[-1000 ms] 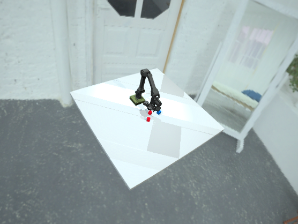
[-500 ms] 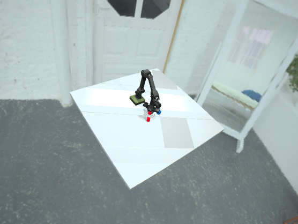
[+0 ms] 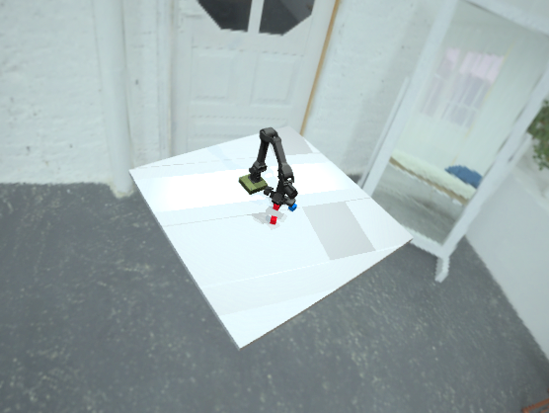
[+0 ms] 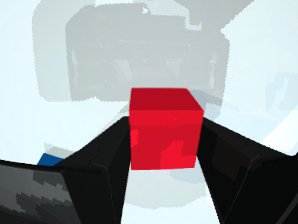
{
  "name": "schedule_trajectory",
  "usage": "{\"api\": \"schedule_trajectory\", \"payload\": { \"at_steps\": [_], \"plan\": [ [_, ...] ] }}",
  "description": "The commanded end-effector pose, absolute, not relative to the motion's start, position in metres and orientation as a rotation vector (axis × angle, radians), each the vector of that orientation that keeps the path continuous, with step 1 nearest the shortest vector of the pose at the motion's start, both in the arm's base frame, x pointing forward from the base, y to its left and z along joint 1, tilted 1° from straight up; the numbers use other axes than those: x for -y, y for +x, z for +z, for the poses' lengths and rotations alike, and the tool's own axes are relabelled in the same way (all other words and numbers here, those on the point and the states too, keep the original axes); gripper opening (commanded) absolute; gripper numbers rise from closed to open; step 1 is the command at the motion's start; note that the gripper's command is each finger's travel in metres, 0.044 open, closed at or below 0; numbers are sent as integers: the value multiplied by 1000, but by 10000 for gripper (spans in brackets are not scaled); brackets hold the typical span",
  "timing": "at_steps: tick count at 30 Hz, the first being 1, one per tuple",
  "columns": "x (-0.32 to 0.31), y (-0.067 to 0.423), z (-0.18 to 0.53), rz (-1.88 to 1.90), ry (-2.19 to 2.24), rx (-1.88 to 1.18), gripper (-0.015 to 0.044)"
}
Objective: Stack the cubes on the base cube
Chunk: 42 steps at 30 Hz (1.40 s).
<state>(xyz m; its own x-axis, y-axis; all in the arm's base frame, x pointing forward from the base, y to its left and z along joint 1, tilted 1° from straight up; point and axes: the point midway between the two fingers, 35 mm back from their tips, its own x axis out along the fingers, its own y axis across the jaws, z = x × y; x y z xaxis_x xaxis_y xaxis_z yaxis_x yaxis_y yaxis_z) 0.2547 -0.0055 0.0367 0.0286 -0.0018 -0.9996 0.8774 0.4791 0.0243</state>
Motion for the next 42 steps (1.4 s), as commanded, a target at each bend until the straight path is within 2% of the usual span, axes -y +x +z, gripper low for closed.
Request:
{"api": "schedule_trajectory", "payload": {
  "at_steps": [1, 26, 42],
  "plan": [
    [5, 259, 51, -806, 846, -1371, 105],
    [4, 253, 130, -806, 846, -1371, 105],
    [-22, 276, 120, -664, 703, -1421, 105]
  ]
}}
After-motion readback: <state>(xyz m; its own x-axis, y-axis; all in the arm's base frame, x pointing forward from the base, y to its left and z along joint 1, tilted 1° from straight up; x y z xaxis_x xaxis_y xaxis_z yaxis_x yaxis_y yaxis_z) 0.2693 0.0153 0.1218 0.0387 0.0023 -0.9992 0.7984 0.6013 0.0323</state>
